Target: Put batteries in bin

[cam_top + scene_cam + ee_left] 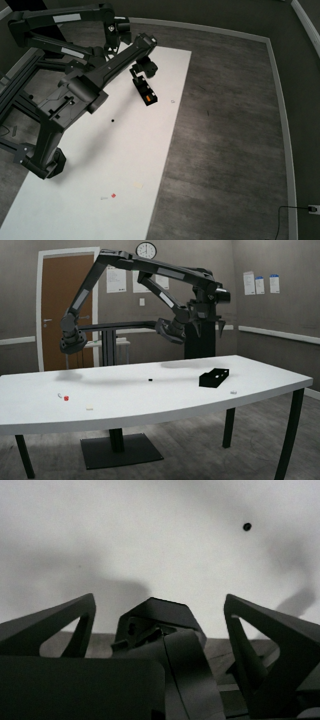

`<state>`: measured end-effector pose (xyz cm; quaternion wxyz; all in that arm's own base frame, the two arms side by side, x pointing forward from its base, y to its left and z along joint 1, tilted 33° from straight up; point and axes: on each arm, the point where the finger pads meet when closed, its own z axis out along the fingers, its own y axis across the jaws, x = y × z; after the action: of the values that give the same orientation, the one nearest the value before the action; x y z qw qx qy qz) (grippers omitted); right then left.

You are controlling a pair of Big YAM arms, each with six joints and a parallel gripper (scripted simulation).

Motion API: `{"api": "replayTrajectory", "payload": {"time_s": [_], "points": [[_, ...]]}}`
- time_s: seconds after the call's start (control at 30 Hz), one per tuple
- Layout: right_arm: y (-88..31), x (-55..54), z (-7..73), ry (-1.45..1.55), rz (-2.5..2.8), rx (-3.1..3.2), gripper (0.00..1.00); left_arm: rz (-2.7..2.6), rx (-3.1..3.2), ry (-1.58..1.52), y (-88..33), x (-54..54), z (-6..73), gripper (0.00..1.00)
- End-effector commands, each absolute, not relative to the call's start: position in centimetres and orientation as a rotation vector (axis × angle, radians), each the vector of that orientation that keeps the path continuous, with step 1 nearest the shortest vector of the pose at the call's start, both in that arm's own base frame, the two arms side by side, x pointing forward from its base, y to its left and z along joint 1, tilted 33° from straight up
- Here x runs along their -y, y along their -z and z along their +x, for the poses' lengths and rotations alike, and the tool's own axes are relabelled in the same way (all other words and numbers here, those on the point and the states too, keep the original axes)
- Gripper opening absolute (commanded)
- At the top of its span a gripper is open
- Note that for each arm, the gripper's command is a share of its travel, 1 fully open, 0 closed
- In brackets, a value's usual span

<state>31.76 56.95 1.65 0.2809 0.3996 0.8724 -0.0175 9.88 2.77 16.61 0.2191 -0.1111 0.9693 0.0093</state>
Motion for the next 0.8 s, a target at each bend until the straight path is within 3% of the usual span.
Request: {"api": "replayTrajectory", "payload": {"time_s": [0.0, 0.77], "points": [[-4.19, -58.83, 31.58, -0.003, 1.132, -2.302, 1.0, -0.301, -2.642, -0.05, -19.0, -2.85, 9.87, 1.0], [-4.7, -58.91, 31.49, -0.014, 1.134, -2.302, 1.0, -0.301, -2.642, -0.05, -19.0, -2.85, 9.87, 1.0]]}}
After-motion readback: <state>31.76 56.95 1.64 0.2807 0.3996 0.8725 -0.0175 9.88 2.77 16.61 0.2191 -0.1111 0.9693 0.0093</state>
